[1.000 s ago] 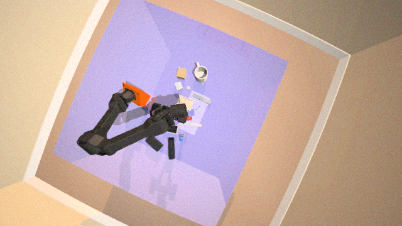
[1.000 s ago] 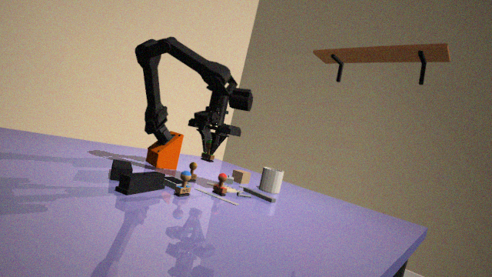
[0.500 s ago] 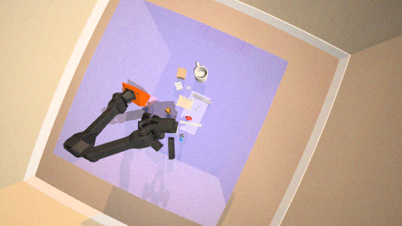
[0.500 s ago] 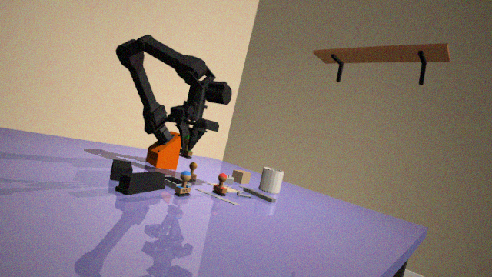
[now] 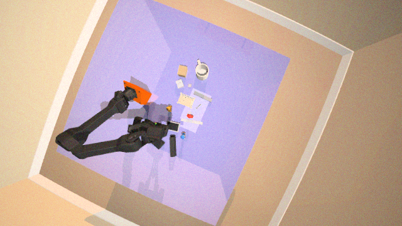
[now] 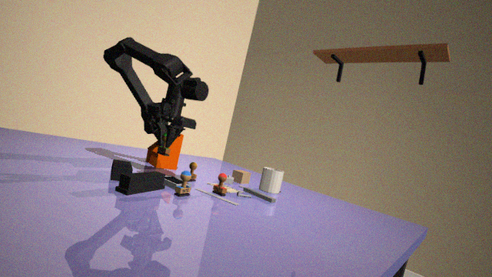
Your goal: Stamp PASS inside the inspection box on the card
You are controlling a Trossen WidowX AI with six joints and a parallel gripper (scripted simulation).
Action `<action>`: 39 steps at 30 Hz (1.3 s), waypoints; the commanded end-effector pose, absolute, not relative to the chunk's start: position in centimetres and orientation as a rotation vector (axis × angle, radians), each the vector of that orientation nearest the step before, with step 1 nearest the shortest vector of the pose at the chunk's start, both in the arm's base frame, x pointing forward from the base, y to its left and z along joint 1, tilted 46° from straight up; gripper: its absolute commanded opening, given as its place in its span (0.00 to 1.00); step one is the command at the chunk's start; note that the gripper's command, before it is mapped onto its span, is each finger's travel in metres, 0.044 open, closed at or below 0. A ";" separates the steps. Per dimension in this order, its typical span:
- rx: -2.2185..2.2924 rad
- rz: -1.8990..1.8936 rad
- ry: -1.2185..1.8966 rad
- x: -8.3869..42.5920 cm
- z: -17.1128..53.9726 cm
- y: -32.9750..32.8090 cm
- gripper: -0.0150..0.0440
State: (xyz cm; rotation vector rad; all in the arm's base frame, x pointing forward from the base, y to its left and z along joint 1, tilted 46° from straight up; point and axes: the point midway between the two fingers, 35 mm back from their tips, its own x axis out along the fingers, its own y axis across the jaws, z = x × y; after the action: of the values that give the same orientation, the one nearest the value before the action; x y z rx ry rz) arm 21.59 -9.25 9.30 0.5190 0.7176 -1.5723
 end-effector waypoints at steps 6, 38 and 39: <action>0.505 -1.578 0.716 19.8 10.1 -10.3 0.25; 0.508 -1.576 0.717 19.3 6.5 -13.9 0.25; 0.507 -1.576 0.716 19.3 6.4 -14.0 0.25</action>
State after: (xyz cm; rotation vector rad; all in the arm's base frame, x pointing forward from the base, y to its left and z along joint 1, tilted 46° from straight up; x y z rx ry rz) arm 19.50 -13.74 6.75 0.5177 0.7112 -1.5742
